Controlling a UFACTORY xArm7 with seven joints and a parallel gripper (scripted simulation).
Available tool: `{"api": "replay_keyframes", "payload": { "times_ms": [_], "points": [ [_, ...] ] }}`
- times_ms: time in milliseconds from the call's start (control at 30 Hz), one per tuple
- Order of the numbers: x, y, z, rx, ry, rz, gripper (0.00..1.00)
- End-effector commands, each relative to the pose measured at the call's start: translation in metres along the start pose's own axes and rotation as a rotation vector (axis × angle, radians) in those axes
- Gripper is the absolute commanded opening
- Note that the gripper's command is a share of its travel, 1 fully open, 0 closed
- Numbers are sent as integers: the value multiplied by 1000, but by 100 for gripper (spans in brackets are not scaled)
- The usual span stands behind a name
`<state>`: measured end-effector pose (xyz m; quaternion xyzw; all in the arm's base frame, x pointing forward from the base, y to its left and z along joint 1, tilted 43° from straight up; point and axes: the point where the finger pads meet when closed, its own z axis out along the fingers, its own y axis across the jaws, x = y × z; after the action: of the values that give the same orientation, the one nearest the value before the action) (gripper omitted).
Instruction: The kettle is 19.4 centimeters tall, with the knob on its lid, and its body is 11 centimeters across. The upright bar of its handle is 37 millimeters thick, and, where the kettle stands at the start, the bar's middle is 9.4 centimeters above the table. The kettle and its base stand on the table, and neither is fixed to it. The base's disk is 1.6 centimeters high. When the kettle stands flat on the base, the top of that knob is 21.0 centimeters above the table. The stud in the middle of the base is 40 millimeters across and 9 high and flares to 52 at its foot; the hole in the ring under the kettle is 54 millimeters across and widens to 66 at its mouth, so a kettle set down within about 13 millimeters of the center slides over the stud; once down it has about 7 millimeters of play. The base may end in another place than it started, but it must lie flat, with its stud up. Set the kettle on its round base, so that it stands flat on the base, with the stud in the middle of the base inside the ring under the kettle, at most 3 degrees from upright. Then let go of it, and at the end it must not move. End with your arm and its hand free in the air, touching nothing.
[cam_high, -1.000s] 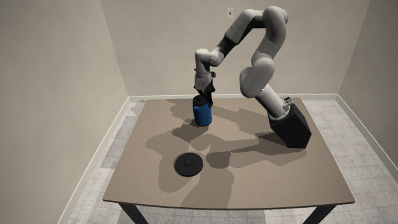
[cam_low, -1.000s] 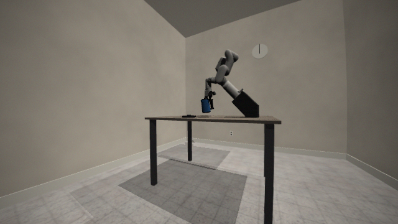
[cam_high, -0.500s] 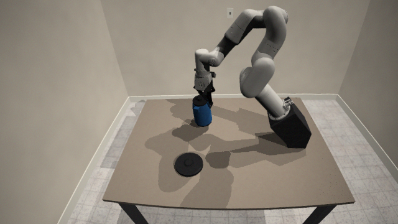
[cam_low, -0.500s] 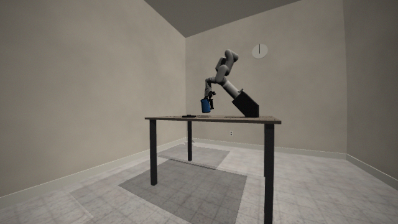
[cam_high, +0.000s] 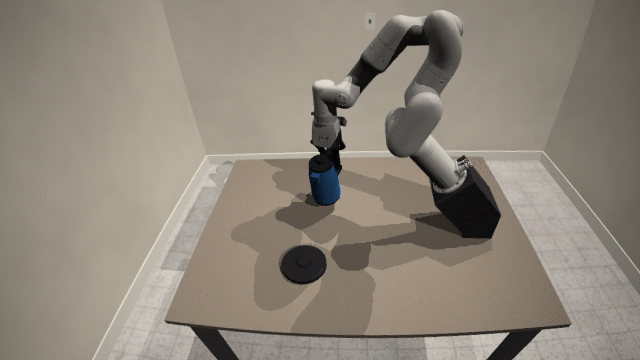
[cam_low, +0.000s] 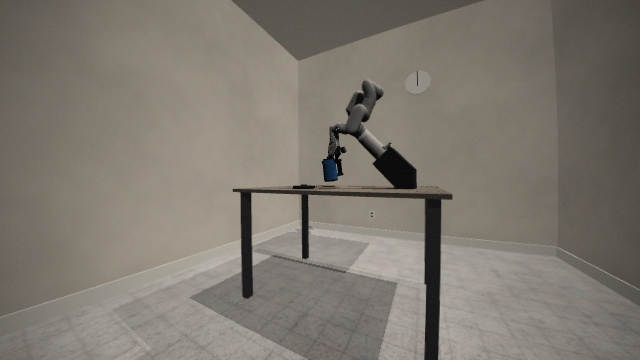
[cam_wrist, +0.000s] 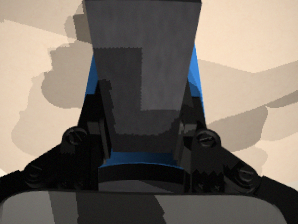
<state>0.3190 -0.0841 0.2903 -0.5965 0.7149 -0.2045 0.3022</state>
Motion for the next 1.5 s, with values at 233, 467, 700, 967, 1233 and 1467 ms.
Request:
{"api": "replay_keyframes", "payload": {
  "times_ms": [233,467,700,967,1233,1467],
  "points": [
    [-17,1,-1,4,1,0,0],
    [-28,3,-1,4,1,0,0],
    [-45,6,-1,4,1,0,0],
    [-65,9,-1,4,1,0,0],
    [-87,12,-1,4,1,0,0],
    [-111,16,-1,4,1,0,0]
  ]
}}
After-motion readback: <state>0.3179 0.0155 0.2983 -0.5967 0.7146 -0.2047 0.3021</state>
